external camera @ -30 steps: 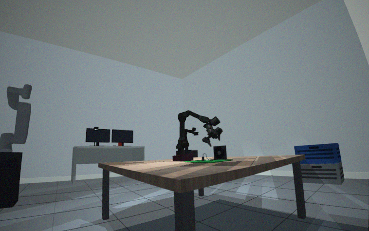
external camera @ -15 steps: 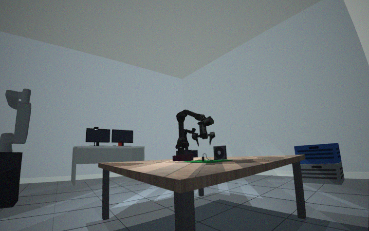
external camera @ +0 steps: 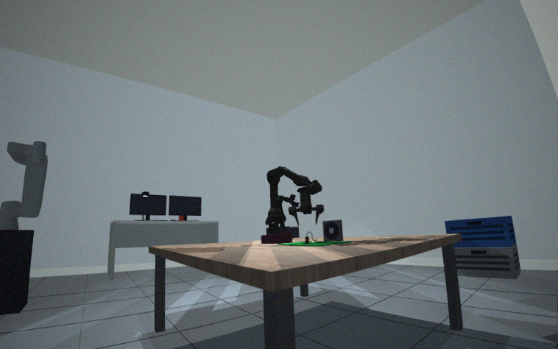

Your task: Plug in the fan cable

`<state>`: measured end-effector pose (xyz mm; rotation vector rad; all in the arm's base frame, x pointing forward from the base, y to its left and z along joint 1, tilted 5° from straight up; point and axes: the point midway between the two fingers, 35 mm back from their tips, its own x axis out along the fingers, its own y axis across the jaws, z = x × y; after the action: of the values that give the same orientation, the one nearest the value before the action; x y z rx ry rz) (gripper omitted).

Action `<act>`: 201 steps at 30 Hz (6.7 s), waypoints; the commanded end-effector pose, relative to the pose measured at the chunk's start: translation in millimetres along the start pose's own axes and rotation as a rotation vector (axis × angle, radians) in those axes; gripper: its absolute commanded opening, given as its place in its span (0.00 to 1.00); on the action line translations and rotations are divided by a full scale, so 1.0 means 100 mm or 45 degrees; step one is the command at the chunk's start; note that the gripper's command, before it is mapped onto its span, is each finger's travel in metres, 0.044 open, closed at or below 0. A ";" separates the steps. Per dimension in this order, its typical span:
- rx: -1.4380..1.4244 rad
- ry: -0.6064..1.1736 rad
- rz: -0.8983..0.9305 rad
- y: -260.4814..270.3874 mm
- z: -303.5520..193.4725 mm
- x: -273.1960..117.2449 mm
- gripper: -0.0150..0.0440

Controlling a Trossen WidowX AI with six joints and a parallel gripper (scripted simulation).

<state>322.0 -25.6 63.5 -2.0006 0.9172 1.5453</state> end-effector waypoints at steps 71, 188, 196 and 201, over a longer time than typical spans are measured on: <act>-0.007 -0.019 0.021 0.06 0.22 0.68 0.34; 2.080 -0.633 0.091 -0.01 -0.19 0.08 0.25; 2.100 -0.754 0.010 -0.02 -0.20 0.15 0.25; 2.109 -0.827 -0.045 -0.03 -0.20 0.19 0.25</act>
<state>340.6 -41.6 54.1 -0.3310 1.2132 0.6702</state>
